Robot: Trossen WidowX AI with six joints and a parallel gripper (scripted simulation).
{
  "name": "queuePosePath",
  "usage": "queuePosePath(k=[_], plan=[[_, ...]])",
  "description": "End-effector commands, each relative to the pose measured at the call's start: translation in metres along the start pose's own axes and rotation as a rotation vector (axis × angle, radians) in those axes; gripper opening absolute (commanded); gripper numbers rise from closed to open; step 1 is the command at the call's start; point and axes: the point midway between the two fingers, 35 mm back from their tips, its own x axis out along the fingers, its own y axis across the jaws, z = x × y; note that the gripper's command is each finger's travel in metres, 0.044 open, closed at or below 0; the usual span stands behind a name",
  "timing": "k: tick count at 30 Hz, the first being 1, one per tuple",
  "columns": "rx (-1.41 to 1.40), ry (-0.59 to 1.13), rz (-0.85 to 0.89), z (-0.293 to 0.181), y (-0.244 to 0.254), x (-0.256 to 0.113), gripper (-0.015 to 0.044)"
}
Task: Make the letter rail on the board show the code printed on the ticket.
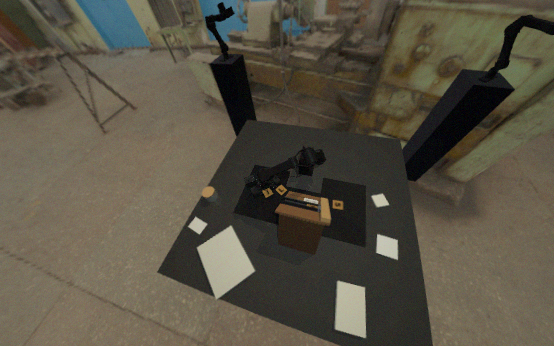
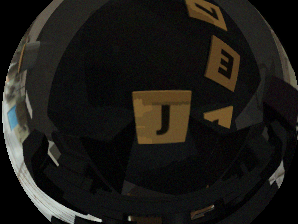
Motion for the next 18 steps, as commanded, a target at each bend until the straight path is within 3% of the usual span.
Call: queuePosePath(k=[1, 18], plan=[[-0.007, -0.004, 0.005, -0.0003, 0.0004, -0.0033, 0.0000], [-0.007, -0.004, 0.005, 0.0003, -0.0006, -0.0067, 0.0000]])
